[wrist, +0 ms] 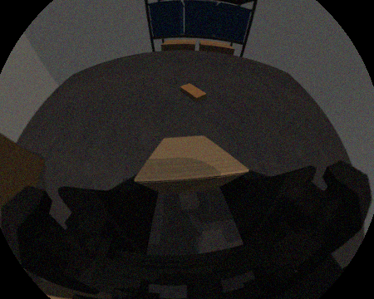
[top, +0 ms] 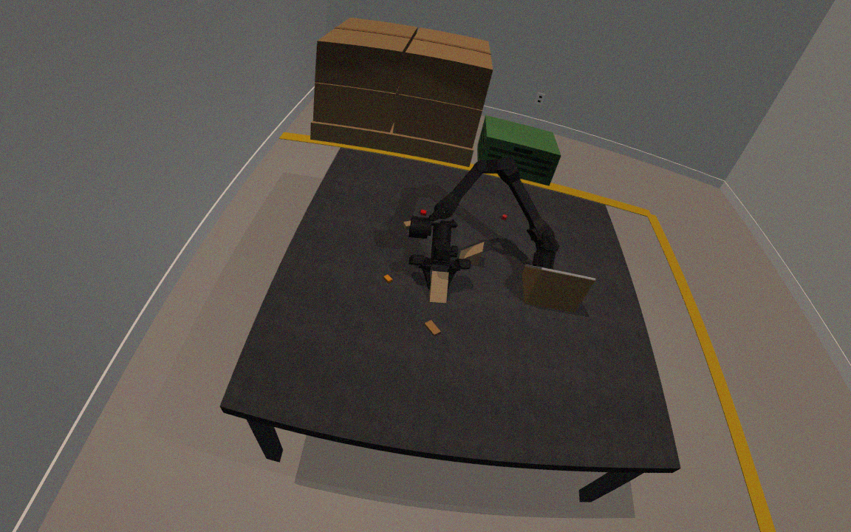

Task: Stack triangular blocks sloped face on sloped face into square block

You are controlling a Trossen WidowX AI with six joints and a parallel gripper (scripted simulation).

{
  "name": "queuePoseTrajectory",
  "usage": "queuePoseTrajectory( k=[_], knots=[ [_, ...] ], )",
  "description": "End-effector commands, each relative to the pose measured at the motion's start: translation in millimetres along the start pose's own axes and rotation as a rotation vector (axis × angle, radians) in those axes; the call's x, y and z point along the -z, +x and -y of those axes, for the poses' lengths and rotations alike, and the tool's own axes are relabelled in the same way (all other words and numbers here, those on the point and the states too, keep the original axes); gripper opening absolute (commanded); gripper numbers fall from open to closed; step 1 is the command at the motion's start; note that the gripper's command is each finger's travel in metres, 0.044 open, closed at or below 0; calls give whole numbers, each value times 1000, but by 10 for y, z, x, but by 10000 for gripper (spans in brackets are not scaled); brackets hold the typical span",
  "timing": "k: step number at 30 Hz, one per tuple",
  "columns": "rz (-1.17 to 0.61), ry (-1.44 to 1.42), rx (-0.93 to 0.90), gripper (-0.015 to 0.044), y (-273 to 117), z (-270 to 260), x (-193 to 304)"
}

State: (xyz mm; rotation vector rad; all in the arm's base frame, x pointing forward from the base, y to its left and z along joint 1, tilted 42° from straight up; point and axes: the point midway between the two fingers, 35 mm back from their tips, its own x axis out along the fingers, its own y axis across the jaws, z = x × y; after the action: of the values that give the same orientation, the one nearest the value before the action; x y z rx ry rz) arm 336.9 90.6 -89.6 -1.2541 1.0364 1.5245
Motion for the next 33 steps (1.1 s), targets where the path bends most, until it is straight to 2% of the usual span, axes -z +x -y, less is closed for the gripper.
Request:
queuePoseTrajectory(
  k=[1, 33],
  knots=[
    [-36, 1, -2, 0, -6, -3, -30],
    [-871, -5, -1, 0, 143, -1, -671]
  ],
)
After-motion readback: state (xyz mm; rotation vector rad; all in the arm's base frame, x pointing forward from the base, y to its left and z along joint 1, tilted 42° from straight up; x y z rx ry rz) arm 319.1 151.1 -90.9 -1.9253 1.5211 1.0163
